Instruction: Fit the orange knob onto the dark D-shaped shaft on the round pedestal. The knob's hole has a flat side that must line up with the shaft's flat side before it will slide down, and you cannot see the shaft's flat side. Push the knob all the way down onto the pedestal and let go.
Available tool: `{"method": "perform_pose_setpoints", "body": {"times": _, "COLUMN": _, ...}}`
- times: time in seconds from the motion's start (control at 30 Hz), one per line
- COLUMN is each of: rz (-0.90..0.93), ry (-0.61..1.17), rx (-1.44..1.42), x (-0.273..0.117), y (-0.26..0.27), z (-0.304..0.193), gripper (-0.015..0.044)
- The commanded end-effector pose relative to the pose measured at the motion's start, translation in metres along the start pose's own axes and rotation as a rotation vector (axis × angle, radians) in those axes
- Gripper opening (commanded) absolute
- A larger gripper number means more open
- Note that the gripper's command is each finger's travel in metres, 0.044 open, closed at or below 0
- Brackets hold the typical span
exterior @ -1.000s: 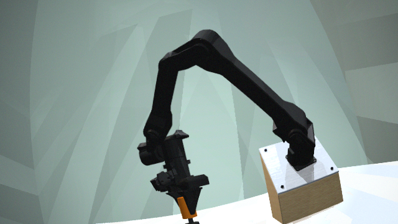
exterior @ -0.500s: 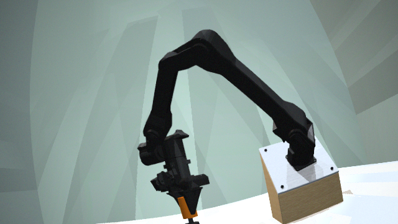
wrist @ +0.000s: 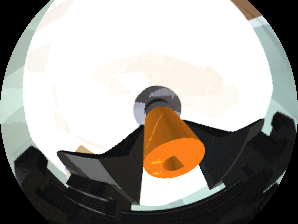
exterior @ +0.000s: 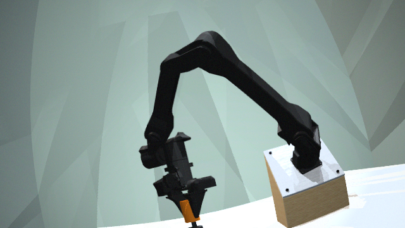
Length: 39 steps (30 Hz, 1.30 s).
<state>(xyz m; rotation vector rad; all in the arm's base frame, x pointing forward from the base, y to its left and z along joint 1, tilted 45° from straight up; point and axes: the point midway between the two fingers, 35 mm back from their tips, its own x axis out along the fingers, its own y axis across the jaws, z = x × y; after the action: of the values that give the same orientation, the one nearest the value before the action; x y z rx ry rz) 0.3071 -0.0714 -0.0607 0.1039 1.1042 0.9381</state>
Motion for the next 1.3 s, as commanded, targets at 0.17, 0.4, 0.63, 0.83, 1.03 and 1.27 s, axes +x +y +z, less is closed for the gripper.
{"method": "perform_pose_setpoints", "body": {"times": 0.17, "rz": -0.011, "ry": -0.005, "rx": -0.018, "x": -0.0047, "y": -0.0038, "z": 0.0042, "gripper": 0.0000}}
{"method": "perform_pose_setpoints", "body": {"times": 0.4, "rz": -0.011, "ry": -0.005, "rx": -0.018, "x": -0.0026, "y": -0.0034, "z": 0.0036, "gripper": 0.0000}}
{"method": "perform_pose_setpoints", "body": {"times": 0.63, "rz": -0.011, "ry": -0.005, "rx": -0.018, "x": -0.0013, "y": -0.0032, "z": 0.0031, "gripper": 0.0000}}
{"method": "perform_pose_setpoints", "body": {"times": 0.83, "rz": -0.011, "ry": -0.005, "rx": -0.018, "x": -0.0017, "y": -0.0012, "z": 0.0012, "gripper": 0.0000}}
{"method": "perform_pose_setpoints", "body": {"times": 1.03, "rz": -0.011, "ry": -0.005, "rx": -0.018, "x": -0.0021, "y": 0.0018, "z": -0.0018, "gripper": 0.0000}}
{"method": "perform_pose_setpoints", "body": {"times": 1.27, "rz": -0.011, "ry": -0.005, "rx": -0.018, "x": 0.0016, "y": 0.0007, "z": -0.0007, "gripper": 0.0000}}
